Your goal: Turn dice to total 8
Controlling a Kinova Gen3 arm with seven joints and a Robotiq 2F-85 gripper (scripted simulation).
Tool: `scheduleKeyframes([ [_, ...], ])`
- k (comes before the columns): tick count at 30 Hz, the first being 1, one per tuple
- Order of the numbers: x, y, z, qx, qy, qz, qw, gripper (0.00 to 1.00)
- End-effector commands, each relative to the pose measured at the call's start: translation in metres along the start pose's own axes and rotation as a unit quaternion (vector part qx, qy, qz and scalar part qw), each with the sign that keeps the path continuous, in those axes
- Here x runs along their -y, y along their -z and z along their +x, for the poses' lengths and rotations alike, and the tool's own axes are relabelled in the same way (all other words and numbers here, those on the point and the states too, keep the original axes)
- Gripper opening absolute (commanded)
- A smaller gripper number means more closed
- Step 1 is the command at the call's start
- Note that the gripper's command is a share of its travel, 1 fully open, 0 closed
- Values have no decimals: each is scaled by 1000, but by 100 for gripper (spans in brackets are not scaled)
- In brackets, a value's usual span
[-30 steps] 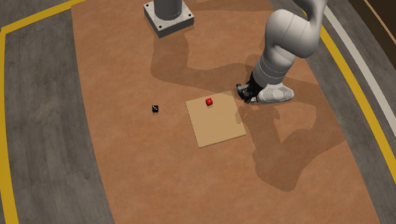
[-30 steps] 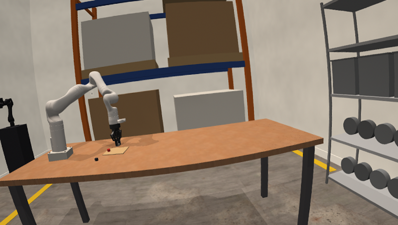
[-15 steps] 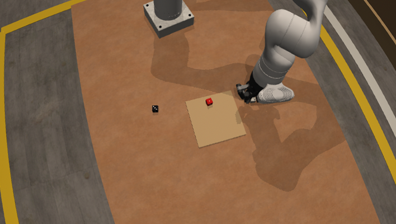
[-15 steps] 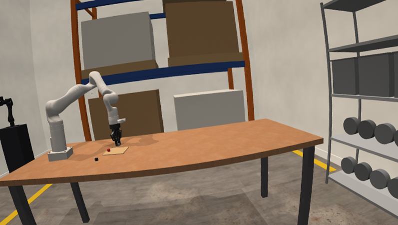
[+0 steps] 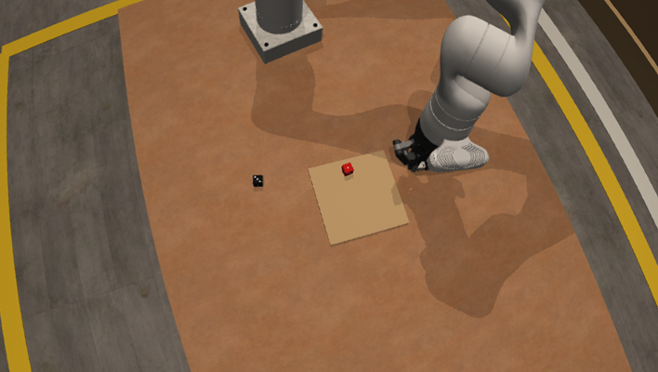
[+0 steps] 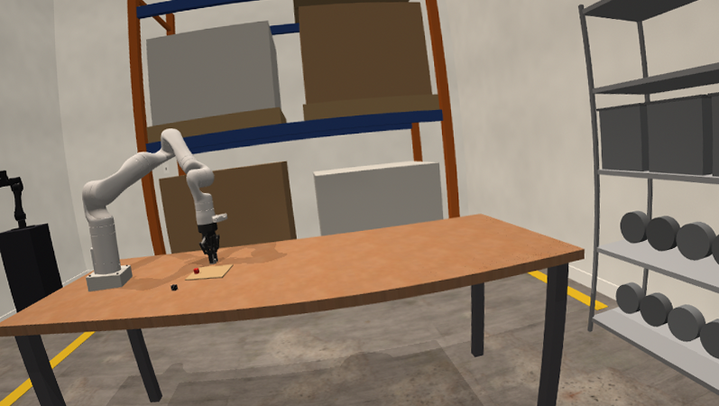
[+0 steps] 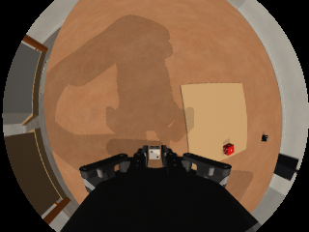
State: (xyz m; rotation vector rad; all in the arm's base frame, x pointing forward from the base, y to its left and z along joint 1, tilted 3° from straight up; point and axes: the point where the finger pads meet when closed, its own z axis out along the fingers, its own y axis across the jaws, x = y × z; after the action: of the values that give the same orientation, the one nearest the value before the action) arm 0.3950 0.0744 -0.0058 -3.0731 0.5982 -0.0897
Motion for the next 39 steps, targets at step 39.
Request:
scheduleKeyframes([
  [39,0,15,0,0,0,1,1000,11],
])
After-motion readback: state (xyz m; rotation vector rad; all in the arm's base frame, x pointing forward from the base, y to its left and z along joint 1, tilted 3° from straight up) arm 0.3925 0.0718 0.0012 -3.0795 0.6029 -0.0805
